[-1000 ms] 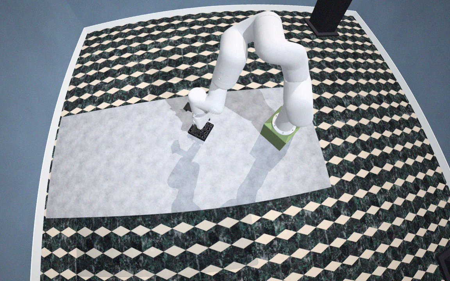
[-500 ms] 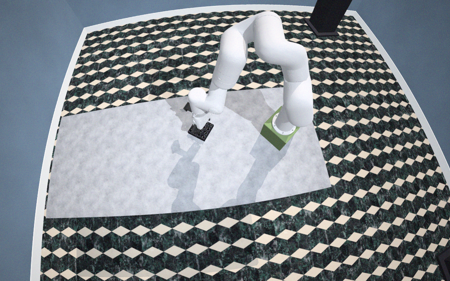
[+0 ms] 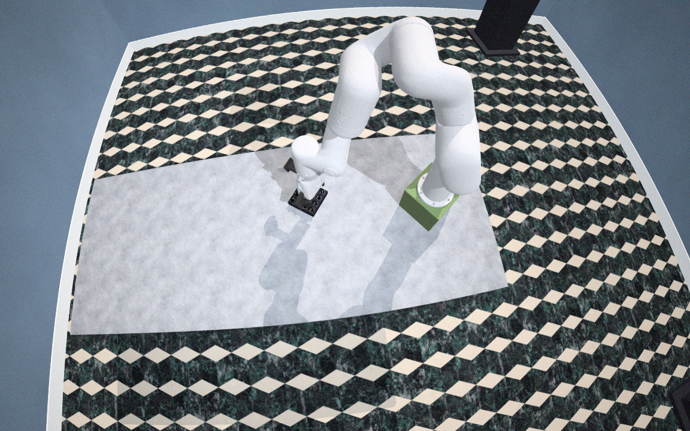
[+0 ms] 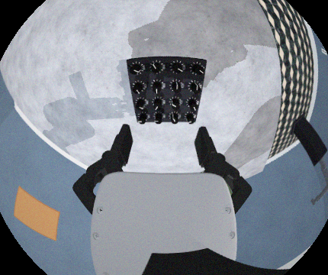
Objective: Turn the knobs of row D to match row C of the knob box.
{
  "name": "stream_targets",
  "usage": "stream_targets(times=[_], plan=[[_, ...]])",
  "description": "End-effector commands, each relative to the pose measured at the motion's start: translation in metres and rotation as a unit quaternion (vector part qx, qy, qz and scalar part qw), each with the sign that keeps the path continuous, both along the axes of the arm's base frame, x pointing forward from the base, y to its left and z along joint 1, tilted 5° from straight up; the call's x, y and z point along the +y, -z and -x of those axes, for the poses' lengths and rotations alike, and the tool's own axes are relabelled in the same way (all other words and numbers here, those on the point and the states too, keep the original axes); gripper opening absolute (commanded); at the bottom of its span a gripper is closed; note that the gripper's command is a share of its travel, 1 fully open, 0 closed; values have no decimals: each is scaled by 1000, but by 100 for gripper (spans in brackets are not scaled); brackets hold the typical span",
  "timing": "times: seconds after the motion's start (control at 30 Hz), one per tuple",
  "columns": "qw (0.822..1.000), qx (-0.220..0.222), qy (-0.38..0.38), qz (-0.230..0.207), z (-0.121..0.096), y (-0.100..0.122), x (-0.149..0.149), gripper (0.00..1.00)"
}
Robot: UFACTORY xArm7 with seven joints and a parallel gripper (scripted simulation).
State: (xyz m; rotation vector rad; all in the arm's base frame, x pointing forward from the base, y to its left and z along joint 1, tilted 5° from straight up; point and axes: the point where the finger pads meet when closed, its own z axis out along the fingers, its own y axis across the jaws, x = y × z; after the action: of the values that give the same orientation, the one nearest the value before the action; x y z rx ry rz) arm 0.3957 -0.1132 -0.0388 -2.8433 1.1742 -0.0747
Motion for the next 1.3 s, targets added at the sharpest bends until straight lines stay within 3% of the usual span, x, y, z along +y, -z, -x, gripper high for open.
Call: stream_targets(times=[0.0, 0.7, 1.27], plan=[[1000, -2, 0, 1, 3, -1, 3, 100], [1000, -2, 0, 1, 29, 1, 28, 100], [1000, -2, 0, 1, 32, 1, 30, 100]])
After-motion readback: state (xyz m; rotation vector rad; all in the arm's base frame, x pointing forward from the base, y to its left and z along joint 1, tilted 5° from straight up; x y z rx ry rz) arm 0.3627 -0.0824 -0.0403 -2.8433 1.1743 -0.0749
